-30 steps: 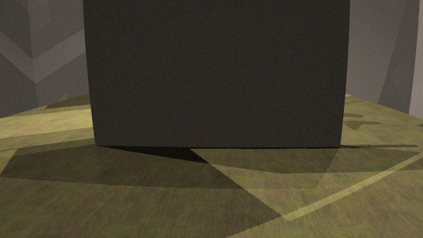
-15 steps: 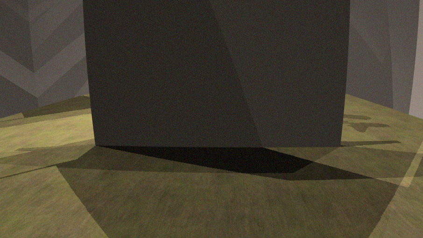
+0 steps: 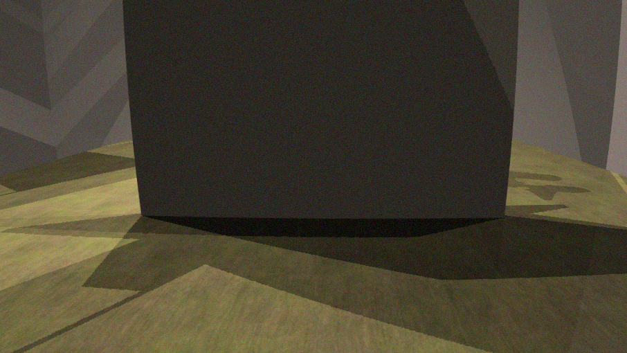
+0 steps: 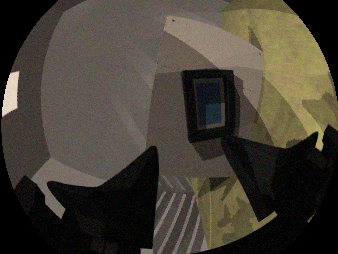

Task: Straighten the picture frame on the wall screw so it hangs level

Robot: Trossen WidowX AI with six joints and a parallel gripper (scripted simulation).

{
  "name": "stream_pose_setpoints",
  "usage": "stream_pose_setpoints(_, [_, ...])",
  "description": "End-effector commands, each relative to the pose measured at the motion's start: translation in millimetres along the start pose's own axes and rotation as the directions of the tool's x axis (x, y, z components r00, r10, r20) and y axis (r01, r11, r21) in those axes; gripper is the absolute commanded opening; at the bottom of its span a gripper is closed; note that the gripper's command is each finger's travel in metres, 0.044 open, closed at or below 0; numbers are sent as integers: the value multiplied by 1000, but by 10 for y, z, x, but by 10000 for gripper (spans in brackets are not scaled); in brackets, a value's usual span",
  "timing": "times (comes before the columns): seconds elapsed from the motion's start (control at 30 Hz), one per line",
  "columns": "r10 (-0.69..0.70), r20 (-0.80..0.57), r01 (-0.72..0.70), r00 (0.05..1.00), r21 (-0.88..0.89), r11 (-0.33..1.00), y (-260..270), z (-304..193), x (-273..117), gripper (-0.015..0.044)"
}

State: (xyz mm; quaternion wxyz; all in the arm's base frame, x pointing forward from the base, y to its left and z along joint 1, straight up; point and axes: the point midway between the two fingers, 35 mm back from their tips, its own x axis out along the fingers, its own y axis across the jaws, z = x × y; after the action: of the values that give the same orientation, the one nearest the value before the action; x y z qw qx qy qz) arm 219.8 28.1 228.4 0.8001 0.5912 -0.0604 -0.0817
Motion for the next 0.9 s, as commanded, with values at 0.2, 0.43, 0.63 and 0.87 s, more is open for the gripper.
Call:
stream_pose_setpoints(0.2, [3,-3,-3,1000,6,1000,5,-5,0,260])
stream_pose_setpoints(0.43, [3,-3,-3,1000,6,1000,5,-5,0,260])
stream_pose_setpoints(0.63, [1,0,-1,1000,1,1000,-7,-20,42,260])
stream_pose_setpoints(0.87, [7,-1,-7,1000,4,1000,-178,-124,490,260])
